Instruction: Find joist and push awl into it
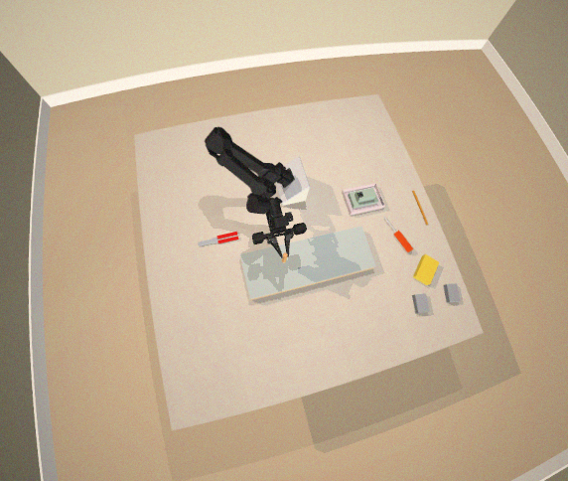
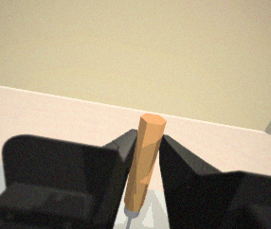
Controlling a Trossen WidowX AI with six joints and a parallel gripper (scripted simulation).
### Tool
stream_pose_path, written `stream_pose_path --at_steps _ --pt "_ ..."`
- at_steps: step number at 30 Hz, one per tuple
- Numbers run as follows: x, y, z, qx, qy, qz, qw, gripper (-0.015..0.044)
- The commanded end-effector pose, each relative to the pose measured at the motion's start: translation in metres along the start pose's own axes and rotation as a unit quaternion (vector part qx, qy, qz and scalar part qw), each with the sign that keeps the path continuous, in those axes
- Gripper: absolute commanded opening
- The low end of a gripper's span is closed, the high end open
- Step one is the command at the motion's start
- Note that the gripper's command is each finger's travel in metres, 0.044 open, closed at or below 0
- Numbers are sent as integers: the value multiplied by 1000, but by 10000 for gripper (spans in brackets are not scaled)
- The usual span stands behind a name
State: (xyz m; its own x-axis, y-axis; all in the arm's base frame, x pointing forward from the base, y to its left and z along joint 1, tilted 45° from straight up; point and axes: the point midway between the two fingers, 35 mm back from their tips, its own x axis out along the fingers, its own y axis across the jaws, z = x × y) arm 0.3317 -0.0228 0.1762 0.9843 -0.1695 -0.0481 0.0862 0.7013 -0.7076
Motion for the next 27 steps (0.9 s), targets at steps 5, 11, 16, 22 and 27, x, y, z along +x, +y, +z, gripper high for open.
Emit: stream_pose_path --at_steps 5,11,16,22,27 --pt "1 0 -3 -2 -5 1 1000 0" --pt "1 0 -7 -2 -5 1 1000 0" --pt "1 0 -10 -2 -5 1 1000 0" --pt "2 0 -14 -2 -5 1 1000 0" --pt "2 0 -17 -2 -5 1 1000 0"
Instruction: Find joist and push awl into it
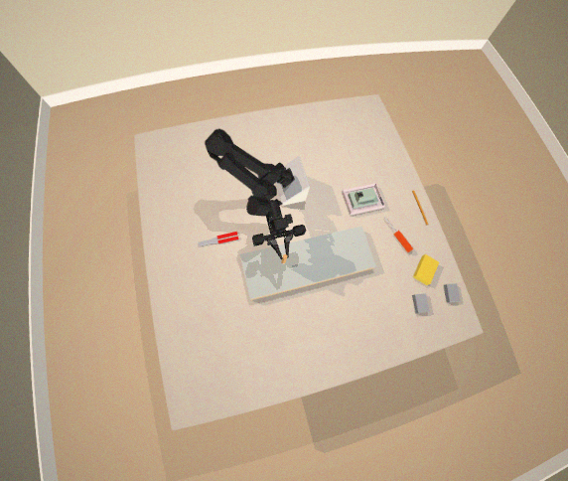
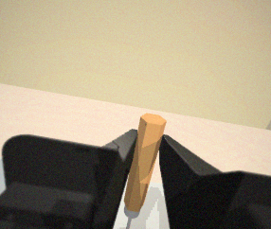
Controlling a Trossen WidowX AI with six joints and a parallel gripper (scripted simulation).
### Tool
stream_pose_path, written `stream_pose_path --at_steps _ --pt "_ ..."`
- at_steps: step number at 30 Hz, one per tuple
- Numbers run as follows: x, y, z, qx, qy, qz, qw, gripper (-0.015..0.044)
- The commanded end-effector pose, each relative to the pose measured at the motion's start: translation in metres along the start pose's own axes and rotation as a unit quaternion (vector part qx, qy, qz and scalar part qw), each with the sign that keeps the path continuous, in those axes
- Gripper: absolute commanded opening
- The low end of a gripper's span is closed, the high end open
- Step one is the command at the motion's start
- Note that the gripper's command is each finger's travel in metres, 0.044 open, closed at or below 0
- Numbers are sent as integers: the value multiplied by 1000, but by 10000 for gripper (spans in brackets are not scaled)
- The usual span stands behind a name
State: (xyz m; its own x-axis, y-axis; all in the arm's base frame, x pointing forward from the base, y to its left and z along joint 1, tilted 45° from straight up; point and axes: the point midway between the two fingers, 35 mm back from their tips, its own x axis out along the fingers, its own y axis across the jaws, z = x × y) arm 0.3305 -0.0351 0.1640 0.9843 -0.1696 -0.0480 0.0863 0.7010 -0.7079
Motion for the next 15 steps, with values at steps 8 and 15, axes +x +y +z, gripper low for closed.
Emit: stream_pose_path --at_steps 8,15 --pt "1 0 -6 -2 -5 1 1000 0" --pt "2 0 -17 -2 -5 1 1000 0"
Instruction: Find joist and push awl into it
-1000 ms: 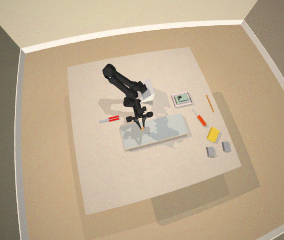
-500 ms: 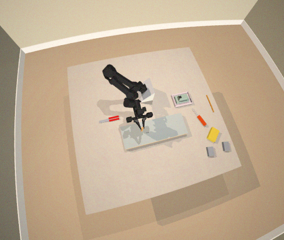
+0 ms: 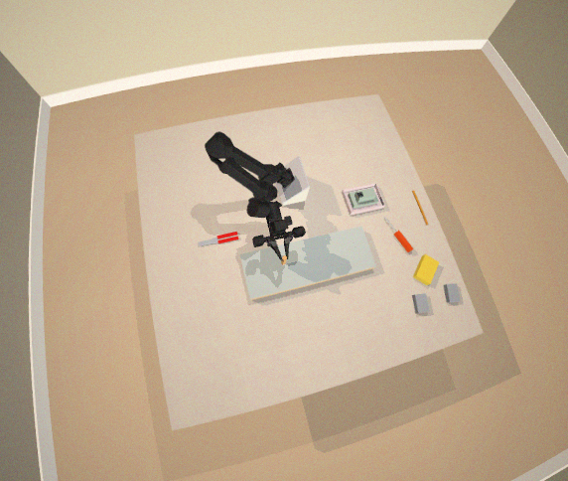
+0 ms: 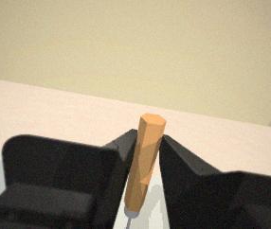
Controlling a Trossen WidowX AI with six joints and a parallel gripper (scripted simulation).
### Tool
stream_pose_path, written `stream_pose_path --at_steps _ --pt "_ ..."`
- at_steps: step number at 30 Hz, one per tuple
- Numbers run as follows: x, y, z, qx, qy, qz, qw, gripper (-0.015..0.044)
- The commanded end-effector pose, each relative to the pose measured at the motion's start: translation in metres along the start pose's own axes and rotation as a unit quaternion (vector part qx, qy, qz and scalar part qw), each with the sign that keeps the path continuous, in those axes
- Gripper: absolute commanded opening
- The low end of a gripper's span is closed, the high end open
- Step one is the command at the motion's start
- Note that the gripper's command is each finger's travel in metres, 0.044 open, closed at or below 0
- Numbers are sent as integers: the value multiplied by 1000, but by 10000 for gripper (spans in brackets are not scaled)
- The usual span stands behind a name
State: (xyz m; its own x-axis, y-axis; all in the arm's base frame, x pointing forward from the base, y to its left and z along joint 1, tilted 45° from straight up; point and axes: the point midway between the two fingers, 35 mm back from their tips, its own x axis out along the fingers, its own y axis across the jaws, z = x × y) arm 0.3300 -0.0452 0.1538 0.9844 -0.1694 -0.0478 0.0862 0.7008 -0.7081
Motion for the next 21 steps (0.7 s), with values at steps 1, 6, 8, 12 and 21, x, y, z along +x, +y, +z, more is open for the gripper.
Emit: stream_pose_path --at_steps 1,6,8,12,21 --pt "1 0 -5 -2 -5 1 1000 0" --pt "1 0 -13 -2 -5 1 1000 0" --pt "1 0 -16 -3 -5 1 1000 0" --pt "0 0 -23 -3 -5 1 1000 0" --pt "0 1 -25 0 -5 2 1000 0"
